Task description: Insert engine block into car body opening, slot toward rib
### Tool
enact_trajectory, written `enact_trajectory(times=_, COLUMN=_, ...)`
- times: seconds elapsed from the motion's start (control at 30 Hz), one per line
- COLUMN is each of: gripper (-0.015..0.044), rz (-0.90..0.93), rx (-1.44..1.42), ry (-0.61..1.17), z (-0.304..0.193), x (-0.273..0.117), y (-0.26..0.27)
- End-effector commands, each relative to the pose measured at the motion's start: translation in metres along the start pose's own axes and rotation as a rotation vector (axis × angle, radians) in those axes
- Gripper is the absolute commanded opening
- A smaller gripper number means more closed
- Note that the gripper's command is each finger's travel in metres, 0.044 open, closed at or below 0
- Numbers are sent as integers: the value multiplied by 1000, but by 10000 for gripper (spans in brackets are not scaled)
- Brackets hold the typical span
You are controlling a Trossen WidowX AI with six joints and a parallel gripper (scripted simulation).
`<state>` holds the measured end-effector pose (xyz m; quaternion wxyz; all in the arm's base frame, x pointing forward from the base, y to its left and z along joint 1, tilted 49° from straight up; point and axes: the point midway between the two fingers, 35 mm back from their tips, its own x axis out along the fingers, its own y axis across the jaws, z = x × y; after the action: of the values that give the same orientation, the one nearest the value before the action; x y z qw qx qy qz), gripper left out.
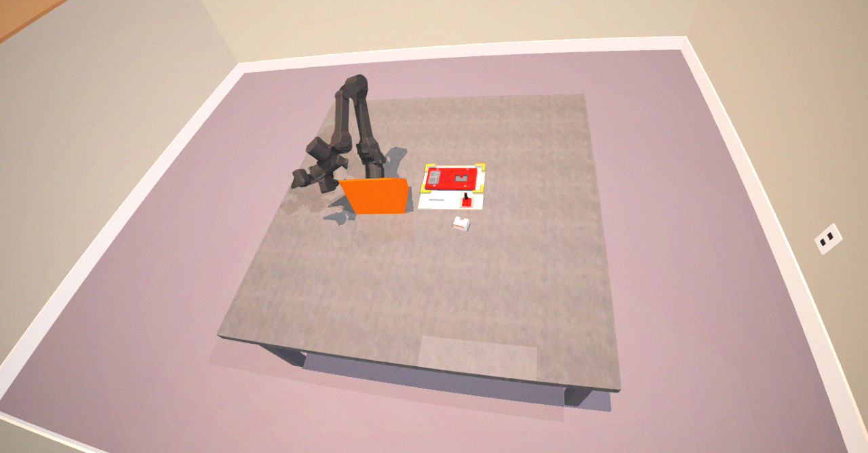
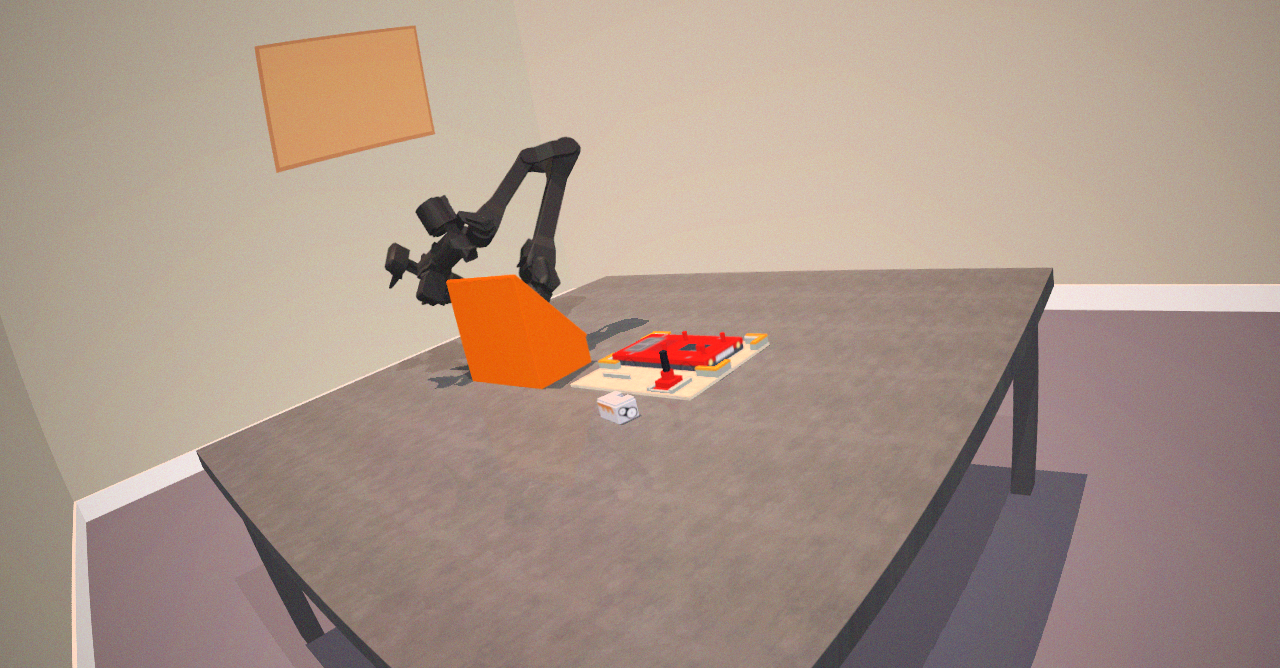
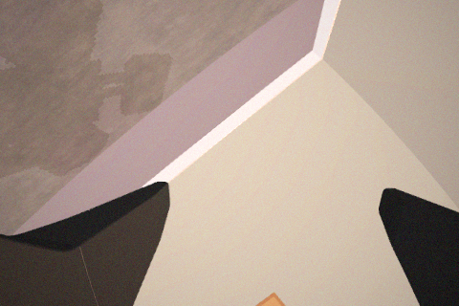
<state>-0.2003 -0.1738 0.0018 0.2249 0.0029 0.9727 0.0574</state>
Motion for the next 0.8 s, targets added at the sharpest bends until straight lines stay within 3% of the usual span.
enact_trajectory(times=0.0, gripper=426, rz=0, rx=0, ry=0, z=0, x=0, y=0)
enact_trajectory(times=0.37, gripper=440, rz=-153, rx=151, ry=-158, z=27, x=-19, y=-64)
enact_trajectory(times=0.77, gripper=440, rz=-245, rx=308, ry=-396, z=72, x=-65, y=-126)
